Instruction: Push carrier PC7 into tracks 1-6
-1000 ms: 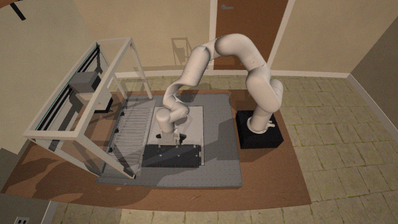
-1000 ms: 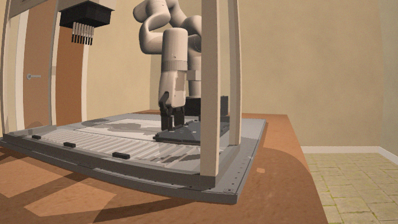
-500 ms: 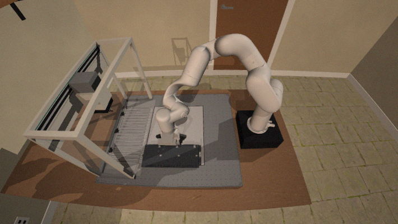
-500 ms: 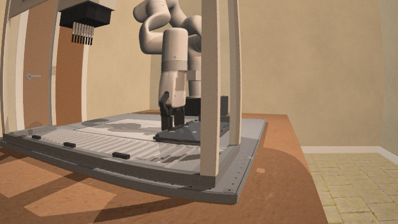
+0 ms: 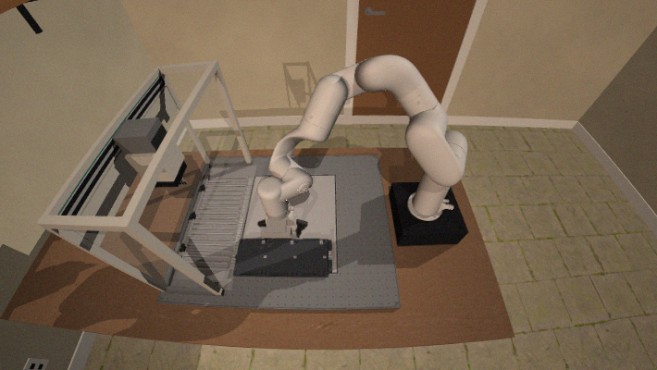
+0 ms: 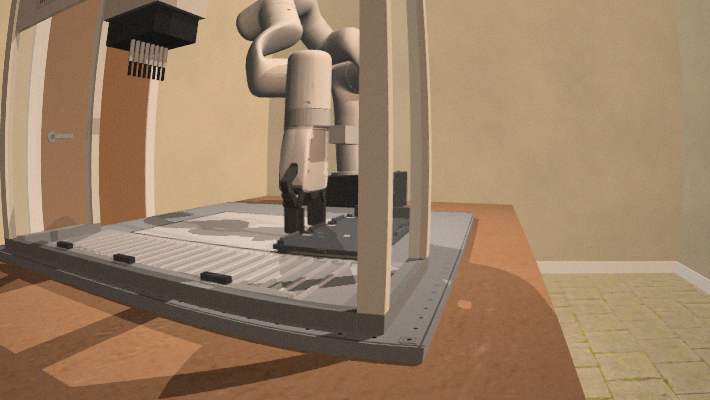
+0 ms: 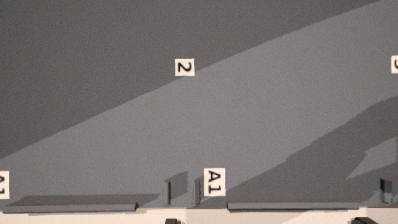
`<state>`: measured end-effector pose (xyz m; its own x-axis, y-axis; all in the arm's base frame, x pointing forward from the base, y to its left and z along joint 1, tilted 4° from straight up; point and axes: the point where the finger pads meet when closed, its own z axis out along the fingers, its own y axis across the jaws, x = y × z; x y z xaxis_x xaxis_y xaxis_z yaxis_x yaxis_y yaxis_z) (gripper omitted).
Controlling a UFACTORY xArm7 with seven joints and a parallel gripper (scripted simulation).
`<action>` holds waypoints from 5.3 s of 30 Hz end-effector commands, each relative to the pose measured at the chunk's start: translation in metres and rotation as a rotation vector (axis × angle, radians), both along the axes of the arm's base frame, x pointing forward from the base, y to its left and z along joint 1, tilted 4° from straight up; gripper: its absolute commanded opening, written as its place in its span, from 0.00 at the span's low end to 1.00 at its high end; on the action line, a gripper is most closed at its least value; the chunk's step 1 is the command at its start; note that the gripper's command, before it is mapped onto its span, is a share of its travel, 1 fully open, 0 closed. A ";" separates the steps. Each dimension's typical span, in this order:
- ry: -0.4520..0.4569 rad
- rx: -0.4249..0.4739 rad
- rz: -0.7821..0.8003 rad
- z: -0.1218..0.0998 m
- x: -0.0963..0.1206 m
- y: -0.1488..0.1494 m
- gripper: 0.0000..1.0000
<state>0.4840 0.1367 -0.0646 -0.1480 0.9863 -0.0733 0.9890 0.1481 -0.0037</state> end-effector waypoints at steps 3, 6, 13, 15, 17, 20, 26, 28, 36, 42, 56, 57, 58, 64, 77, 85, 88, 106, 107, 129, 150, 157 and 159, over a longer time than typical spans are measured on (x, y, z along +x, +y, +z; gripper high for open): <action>-0.004 0.001 0.001 0.002 0.002 -0.003 1.00; -0.004 0.001 0.001 0.002 0.002 -0.003 1.00; -0.004 0.001 0.001 0.007 0.002 -0.002 1.00; -0.004 0.001 0.001 0.009 0.002 -0.002 1.00; -0.004 0.001 0.001 0.010 0.002 -0.002 1.00; -0.004 0.001 0.001 0.015 0.002 -0.002 1.00; -0.004 0.001 0.001 0.025 0.002 -0.001 1.00; -0.004 0.001 0.001 0.029 0.002 -0.001 1.00; -0.004 0.001 0.001 0.039 0.002 0.000 1.00; -0.004 0.001 0.001 0.048 0.002 0.001 1.00; -0.004 0.001 0.001 0.068 0.001 0.002 1.00; -0.004 0.001 0.001 0.070 0.001 0.002 1.00; -0.004 0.001 0.001 0.072 0.001 0.002 1.00; -0.004 0.001 0.001 0.082 0.001 0.003 1.00; -0.004 0.001 0.001 0.100 0.001 0.005 1.00; -0.004 0.001 0.001 0.110 0.001 0.005 1.00; -0.004 0.001 0.001 0.115 0.001 0.006 1.00; -0.004 0.001 0.001 0.115 -0.002 0.025 1.00; -0.004 0.001 0.001 0.115 -0.003 0.030 1.00; -0.004 0.002 0.000 0.108 -0.018 0.129 1.00; -0.004 0.003 0.000 0.102 -0.030 0.213 1.00; -0.004 0.003 0.000 0.102 -0.030 0.213 1.00; -0.004 0.003 0.000 0.102 -0.030 0.213 1.00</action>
<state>0.4529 0.3473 0.0349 -0.1468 0.9864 -0.0734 0.9891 0.1470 -0.0032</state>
